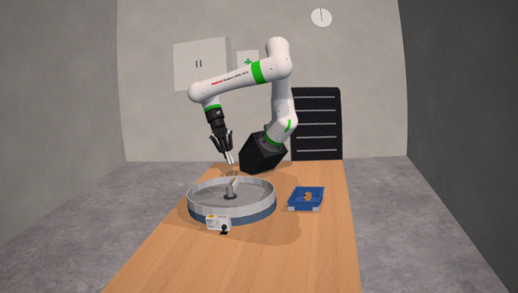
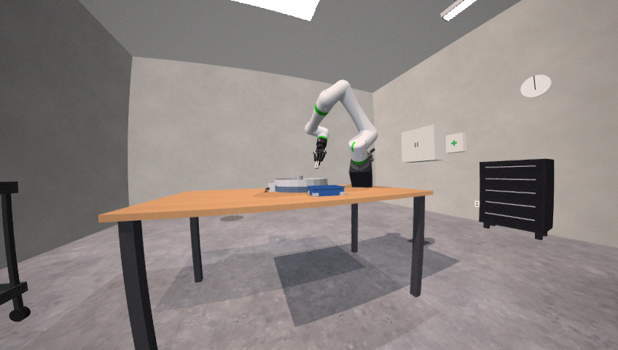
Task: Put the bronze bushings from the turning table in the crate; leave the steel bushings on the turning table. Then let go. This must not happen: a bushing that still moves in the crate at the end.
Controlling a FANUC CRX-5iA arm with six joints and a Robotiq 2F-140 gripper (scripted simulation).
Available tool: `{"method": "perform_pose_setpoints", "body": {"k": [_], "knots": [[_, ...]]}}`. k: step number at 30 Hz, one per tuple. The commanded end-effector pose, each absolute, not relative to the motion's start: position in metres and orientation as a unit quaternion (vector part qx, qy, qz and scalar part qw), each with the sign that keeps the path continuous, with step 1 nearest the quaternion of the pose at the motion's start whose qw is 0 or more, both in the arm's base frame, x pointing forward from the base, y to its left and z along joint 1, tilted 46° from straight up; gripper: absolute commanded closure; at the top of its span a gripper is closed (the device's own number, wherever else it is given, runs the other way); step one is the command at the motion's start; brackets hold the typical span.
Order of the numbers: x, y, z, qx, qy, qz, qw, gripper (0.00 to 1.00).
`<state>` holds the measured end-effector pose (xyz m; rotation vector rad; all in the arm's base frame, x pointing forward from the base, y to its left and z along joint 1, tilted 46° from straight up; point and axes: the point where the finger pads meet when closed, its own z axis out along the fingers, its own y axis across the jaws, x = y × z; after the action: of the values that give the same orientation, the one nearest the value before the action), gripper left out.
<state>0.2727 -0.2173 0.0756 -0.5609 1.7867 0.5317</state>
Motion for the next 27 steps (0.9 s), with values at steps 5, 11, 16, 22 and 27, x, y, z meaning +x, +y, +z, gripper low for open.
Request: {"method": "perform_pose_setpoints", "body": {"k": [5, 11, 16, 22, 27], "knots": [[0.2534, -0.2171, 0.059, -0.249, 0.695, 0.241, 0.63, 0.94], [0.2506, -0.2168, 0.0572, -0.248, 0.687, 0.241, 0.639, 0.94], [0.2497, -0.2167, 0.0566, -0.248, 0.685, 0.241, 0.642, 0.94], [0.2497, -0.2167, 0.0566, -0.248, 0.685, 0.241, 0.642, 0.94], [0.2497, -0.2167, 0.0566, -0.248, 0.685, 0.241, 0.642, 0.94]]}}
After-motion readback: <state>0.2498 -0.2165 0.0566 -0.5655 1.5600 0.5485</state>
